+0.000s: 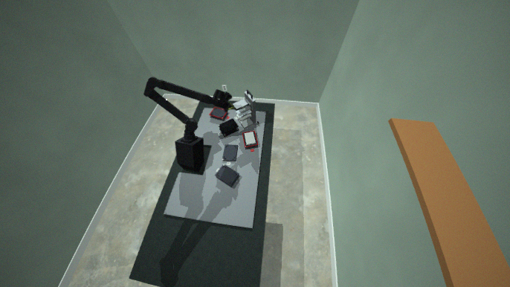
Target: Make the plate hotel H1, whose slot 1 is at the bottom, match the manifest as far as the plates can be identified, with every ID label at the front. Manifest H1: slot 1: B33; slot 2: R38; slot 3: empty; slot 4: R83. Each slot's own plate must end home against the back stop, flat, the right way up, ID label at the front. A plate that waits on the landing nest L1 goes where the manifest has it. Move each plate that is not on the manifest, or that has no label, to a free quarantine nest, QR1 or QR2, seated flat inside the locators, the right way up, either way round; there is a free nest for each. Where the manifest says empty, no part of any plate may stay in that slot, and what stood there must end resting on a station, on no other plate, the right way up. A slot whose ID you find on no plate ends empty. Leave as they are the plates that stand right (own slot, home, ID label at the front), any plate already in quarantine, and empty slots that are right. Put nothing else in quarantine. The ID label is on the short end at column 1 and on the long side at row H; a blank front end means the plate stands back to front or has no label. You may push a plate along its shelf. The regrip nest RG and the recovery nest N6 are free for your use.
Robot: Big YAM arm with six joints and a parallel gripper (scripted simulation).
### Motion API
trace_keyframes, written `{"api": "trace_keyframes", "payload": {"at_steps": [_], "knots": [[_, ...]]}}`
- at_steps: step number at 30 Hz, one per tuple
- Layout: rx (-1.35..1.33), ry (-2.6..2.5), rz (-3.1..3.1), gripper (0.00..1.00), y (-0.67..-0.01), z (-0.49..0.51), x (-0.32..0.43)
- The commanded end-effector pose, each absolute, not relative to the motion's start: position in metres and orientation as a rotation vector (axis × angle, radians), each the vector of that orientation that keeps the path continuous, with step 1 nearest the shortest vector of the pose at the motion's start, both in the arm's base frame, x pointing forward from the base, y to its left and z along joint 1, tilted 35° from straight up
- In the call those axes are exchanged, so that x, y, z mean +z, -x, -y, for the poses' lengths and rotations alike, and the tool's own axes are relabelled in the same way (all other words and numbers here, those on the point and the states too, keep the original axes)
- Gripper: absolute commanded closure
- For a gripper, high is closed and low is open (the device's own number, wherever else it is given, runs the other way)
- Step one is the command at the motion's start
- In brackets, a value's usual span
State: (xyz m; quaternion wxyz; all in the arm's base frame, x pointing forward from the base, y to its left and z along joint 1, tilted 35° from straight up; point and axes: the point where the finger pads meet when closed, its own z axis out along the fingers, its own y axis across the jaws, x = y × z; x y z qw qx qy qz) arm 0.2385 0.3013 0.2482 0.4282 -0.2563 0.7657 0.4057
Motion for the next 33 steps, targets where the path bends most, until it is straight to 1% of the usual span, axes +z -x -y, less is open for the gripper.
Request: {"api": "trace_keyframes", "payload": {"at_steps": [1, 6, 8, 22, 23, 25, 33], "knots": [[1.022, 0.618, -1.830, 1.00, -0.254, -0.307, 0.286], [1.019, 0.621, -1.845, 1.00, -0.253, -0.307, 0.278], [1.022, 0.619, -1.830, 1.00, -0.256, -0.309, 0.287], [1.021, 0.619, -1.830, 1.00, -0.262, -0.314, 0.290], [1.018, 0.622, -1.847, 1.00, -0.260, -0.313, 0.281], [1.021, 0.619, -1.830, 1.00, -0.263, -0.316, 0.291], [1.021, 0.620, -1.830, 1.00, -0.267, -0.319, 0.293]]}}
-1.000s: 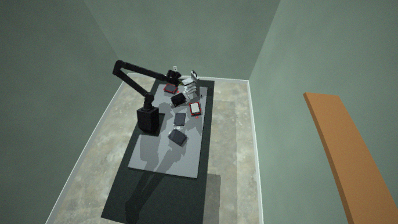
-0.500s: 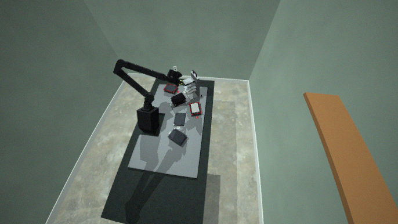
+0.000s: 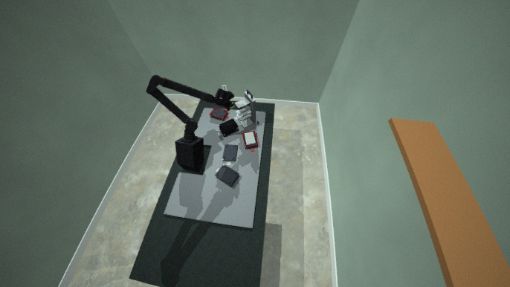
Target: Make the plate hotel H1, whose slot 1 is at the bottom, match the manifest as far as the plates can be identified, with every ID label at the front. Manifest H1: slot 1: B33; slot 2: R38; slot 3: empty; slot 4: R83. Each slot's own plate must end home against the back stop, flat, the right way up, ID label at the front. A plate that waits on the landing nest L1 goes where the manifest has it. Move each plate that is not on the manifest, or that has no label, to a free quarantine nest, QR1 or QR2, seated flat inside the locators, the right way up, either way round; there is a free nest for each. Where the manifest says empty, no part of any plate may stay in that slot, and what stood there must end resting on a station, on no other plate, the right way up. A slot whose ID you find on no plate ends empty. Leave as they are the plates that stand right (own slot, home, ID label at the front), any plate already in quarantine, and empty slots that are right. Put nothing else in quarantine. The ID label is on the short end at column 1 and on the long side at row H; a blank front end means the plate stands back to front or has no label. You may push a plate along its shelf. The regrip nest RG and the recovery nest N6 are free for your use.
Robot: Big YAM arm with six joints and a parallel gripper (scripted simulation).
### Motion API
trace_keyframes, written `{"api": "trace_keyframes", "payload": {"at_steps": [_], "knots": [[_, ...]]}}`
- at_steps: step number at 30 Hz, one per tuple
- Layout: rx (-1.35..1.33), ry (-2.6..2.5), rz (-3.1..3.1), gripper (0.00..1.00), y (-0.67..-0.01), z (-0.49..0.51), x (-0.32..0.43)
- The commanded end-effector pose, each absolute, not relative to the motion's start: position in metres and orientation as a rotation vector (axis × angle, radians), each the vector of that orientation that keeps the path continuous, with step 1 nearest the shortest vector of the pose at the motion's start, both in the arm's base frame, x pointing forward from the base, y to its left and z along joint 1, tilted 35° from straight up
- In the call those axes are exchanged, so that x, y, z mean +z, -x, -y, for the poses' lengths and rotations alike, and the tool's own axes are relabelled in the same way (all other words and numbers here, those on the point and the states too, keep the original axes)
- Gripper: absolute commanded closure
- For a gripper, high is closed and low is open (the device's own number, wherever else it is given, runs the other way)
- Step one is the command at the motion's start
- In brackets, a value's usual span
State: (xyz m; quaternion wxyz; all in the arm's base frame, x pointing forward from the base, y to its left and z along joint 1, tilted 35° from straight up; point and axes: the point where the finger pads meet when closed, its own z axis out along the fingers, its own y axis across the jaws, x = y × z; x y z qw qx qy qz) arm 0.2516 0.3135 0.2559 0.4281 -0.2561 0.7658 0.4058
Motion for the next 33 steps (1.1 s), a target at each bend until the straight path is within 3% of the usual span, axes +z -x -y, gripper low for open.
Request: {"api": "trace_keyframes", "payload": {"at_steps": [1, 33], "knots": [[1.021, 0.620, -1.830, 1.00, -0.2673, -0.3192, 0.2931], [1.016, 0.616, -1.830, 1.00, -0.2723, -0.3227, 0.2954]]}}
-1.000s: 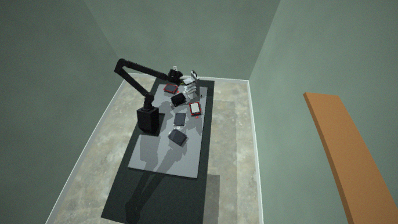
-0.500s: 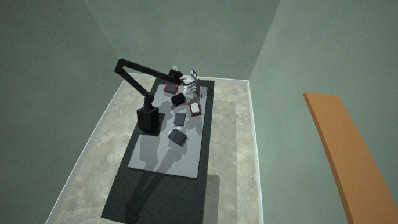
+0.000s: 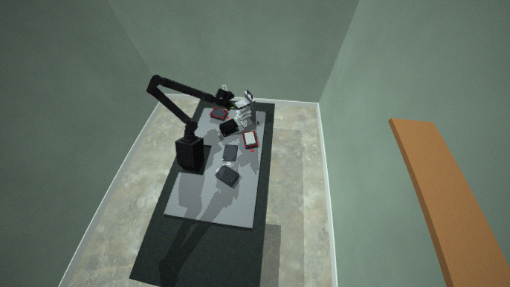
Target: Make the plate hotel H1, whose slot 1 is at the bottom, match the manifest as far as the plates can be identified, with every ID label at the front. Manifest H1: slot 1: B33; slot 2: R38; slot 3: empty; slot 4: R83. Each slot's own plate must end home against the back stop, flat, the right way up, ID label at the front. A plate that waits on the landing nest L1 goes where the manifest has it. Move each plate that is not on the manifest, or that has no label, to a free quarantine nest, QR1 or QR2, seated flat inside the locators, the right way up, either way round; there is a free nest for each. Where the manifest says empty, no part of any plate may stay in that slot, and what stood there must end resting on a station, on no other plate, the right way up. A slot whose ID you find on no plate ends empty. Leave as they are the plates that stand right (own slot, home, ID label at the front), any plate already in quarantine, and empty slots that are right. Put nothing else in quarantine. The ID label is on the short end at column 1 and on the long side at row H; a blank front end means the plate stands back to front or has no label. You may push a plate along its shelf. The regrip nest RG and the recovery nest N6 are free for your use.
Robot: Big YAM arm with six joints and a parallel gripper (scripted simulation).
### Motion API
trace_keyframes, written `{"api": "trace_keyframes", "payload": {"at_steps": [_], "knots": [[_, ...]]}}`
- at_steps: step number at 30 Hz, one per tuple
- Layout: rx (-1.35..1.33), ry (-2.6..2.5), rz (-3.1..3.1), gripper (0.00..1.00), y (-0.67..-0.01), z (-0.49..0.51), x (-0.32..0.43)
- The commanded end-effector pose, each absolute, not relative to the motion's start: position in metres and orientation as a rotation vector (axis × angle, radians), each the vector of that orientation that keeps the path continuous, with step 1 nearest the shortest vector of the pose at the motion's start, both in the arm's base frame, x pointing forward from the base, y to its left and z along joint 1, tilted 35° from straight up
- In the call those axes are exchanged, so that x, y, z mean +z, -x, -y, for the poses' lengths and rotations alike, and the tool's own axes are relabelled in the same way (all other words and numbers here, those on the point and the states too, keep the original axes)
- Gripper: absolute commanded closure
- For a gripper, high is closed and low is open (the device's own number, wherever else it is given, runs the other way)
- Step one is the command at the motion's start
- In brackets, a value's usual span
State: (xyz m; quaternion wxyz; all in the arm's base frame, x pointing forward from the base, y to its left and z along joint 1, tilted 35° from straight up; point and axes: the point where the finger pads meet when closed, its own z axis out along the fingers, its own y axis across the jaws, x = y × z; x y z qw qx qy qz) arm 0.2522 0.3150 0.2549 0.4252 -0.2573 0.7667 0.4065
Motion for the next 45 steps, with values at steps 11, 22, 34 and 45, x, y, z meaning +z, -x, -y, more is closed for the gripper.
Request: {"api": "trace_keyframes", "payload": {"at_steps": [11, 22, 34, 45], "knots": [[1.016, 0.616, -1.830, 1.00, -0.272, -0.323, 0.295], [1.013, 0.624, -1.860, 1.00, -0.253, -0.306, 0.269], [1.013, 0.627, -1.873, 1.00, -0.241, -0.297, 0.265], [1.011, 0.632, -1.889, 1.00, -0.228, -0.287, 0.250]]}}
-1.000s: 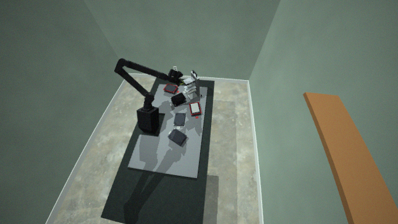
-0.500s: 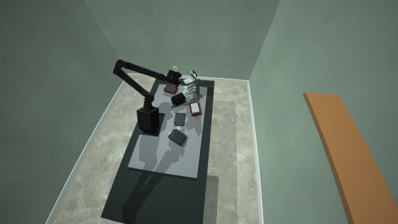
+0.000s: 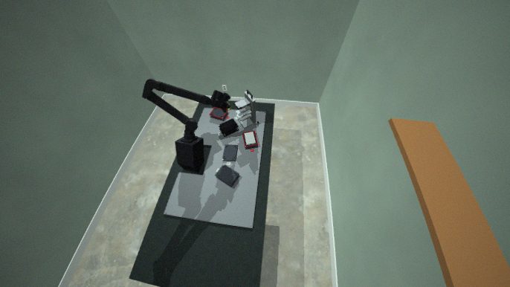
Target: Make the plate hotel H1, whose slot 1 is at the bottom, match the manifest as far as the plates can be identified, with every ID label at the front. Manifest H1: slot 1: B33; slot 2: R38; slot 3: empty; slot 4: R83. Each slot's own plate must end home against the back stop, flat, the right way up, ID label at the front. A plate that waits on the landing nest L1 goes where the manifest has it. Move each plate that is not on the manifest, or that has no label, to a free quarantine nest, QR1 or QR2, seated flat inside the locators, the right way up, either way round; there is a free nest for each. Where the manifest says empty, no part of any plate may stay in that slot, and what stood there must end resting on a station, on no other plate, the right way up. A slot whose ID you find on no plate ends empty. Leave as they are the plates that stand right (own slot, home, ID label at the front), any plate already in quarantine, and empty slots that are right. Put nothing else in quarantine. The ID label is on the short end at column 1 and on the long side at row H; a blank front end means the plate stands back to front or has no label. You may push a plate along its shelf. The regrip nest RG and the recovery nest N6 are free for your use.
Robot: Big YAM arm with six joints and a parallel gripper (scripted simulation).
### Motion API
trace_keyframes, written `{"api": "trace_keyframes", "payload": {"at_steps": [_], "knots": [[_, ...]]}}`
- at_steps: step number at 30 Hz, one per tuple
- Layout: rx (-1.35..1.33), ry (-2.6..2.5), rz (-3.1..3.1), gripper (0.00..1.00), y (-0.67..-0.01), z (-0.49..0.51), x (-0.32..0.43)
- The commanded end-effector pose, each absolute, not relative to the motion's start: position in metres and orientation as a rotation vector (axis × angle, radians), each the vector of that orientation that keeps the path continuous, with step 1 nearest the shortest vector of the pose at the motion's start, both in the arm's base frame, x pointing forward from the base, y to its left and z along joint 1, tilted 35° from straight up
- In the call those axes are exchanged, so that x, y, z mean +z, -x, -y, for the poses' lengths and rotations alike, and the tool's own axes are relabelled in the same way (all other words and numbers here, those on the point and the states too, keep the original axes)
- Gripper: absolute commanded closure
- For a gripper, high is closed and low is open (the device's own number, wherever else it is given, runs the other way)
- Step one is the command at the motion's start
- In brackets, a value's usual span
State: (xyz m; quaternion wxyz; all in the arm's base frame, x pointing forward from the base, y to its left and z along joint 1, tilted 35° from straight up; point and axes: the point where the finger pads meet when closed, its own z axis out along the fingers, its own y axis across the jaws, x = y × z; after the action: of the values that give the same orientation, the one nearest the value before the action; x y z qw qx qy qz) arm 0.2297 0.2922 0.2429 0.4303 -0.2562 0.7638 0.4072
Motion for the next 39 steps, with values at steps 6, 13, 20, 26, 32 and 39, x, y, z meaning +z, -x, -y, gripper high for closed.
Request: {"api": "trace_keyframes", "payload": {"at_steps": [6, 13, 20, 26, 32, 39], "knots": [[1.018, 0.631, -1.871, 1.00, -0.223, -0.283, 0.256], [1.015, 0.635, -1.889, 1.00, -0.215, -0.277, 0.243], [1.017, 0.637, -1.890, 1.00, -0.206, -0.270, 0.238], [1.019, 0.639, -1.891, 1.00, -0.199, -0.264, 0.234], [1.035, 0.635, -1.833, 1.00, -0.199, -0.265, 0.264], [1.027, 0.639, -1.871, 1.00, -0.188, -0.255, 0.238]]}}
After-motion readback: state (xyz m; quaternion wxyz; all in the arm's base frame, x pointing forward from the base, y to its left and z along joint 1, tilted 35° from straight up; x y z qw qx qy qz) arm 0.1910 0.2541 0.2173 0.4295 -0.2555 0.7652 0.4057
